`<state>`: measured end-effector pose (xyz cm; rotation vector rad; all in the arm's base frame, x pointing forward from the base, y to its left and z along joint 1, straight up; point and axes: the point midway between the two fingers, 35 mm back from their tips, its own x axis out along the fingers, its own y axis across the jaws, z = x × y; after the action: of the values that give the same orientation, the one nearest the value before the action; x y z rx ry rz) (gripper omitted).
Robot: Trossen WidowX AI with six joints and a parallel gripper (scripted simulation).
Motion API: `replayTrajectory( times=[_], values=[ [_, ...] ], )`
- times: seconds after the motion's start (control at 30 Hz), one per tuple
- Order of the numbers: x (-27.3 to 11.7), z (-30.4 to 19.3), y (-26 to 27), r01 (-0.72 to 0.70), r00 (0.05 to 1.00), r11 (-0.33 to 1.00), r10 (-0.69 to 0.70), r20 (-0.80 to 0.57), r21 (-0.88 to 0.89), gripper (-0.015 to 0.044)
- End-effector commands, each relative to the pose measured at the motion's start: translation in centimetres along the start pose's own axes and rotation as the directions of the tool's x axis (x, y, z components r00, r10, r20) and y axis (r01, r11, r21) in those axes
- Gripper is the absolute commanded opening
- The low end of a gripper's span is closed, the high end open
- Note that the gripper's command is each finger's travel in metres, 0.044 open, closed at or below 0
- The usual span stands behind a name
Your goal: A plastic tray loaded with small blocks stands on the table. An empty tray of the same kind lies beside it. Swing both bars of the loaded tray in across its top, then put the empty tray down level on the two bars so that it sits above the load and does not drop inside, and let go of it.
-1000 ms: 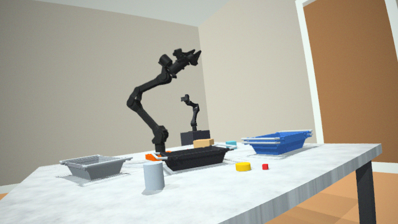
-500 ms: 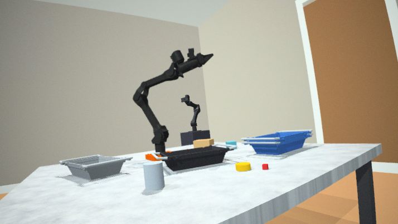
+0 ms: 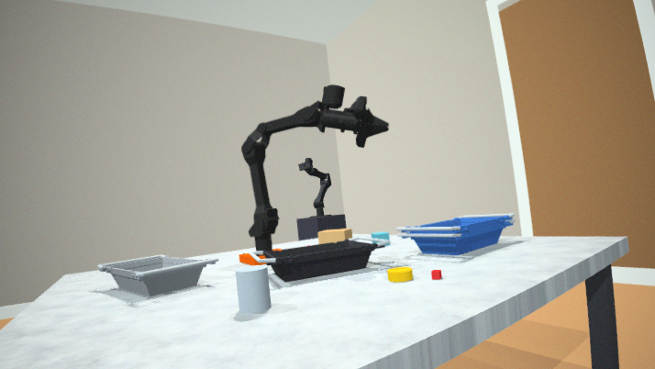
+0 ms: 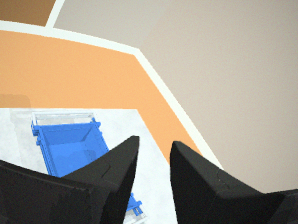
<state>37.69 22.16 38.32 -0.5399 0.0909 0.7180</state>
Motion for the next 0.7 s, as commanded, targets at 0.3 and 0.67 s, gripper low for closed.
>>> replayTrajectory(
  times=[0.3,0.67],
  values=[
    [5.4,-14.2,-0.1,-0.486,0.831,0.682,0.168,-0.529,-0.547,0.0084],
    [4.7,-24.7,1.0,-0.849,0.485,-0.035,0.344,-0.804,-0.527,0.0084]
  ],
)
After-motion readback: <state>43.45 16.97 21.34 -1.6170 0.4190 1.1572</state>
